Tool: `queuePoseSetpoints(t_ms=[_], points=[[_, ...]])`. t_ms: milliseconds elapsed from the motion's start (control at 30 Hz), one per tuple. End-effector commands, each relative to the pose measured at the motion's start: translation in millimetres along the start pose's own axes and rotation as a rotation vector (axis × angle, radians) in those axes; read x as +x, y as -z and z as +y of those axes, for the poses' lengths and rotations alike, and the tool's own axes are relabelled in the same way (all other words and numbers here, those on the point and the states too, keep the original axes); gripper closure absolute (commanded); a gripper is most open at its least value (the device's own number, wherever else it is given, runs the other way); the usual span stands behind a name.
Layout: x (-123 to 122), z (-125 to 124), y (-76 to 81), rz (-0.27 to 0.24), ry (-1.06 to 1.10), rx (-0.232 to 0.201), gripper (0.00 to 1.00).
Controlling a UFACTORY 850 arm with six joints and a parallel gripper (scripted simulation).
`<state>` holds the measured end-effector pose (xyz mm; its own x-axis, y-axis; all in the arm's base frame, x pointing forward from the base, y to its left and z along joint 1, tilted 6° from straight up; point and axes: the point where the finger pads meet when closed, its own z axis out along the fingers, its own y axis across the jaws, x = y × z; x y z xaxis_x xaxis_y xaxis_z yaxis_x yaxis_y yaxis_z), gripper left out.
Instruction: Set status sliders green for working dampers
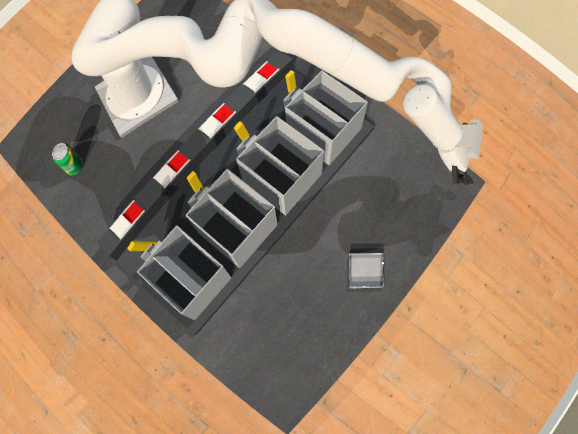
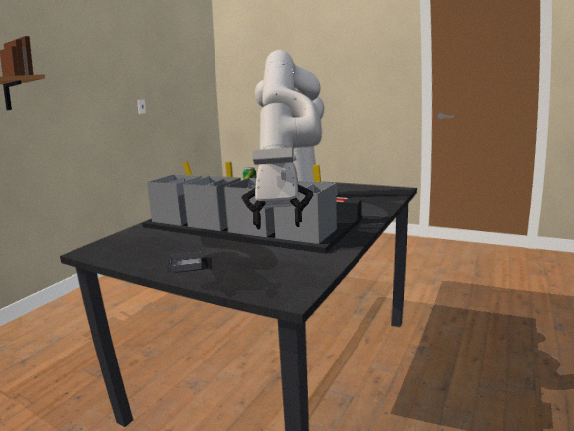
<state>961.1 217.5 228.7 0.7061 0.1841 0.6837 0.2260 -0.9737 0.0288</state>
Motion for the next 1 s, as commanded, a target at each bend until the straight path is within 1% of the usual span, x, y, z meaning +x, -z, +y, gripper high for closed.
queuePoseSetpoints(t_ms=[0, 533, 600, 633, 700, 767, 967], points=[[2.0, 0.0, 1.2, 0.003, 0.0, 0.0, 0.0], [2.0, 0.0, 1.2, 0.003, 0.0, 0.0, 0.0], [1.5, 4.1, 2.3, 0.0, -0.001, -0.003, 0.0], [0.4, 12.9, 4.8, -0.007, -0.003, -0.009, 0.0], [-3.9, 43.2, 14.0, -0.03, -0.009, -0.029, 0.0], [-6.2, 56.5, 18.4, -0.04, -0.012, -0.037, 0.0], [-17.9, 111.4, 38.9, -0.085, -0.025, -0.071, 0.0]])
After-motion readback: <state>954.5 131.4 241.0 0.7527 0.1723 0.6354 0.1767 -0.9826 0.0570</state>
